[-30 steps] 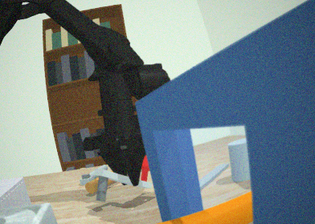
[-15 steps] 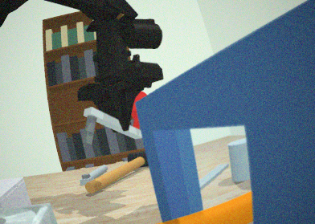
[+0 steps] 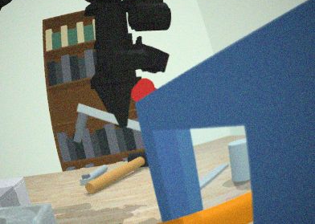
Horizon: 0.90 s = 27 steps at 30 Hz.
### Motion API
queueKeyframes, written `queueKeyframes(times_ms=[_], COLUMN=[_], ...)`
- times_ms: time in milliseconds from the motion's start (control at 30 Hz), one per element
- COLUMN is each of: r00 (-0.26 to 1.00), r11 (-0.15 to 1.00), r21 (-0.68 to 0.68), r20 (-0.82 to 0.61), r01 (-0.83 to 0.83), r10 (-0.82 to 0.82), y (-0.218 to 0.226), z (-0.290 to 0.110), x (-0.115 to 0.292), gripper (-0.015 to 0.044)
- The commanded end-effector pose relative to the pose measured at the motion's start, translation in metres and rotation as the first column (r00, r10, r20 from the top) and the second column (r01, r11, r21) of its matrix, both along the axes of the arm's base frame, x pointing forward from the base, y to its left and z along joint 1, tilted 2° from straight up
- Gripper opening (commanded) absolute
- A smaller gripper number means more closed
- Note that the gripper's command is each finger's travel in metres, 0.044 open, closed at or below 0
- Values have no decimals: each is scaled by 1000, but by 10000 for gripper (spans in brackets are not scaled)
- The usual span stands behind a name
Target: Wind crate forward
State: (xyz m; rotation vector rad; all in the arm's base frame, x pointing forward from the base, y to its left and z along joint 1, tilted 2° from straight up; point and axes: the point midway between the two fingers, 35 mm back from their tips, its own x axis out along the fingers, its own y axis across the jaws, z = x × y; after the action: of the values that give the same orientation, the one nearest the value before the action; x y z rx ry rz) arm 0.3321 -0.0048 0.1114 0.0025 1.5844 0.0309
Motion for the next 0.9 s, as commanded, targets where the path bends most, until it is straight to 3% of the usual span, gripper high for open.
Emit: queueKeyframes(times_ms=[0,500,867], r00=[990,785,579], r11=[990,783,579], r21=[24,89,107], r20=[14,18,38], r01=[140,616,808], r10=[-141,-619,-815], y=[-15,-72,-109], z=[5,13,16], x=[-4,-25,-50], gripper=[0,0,0])
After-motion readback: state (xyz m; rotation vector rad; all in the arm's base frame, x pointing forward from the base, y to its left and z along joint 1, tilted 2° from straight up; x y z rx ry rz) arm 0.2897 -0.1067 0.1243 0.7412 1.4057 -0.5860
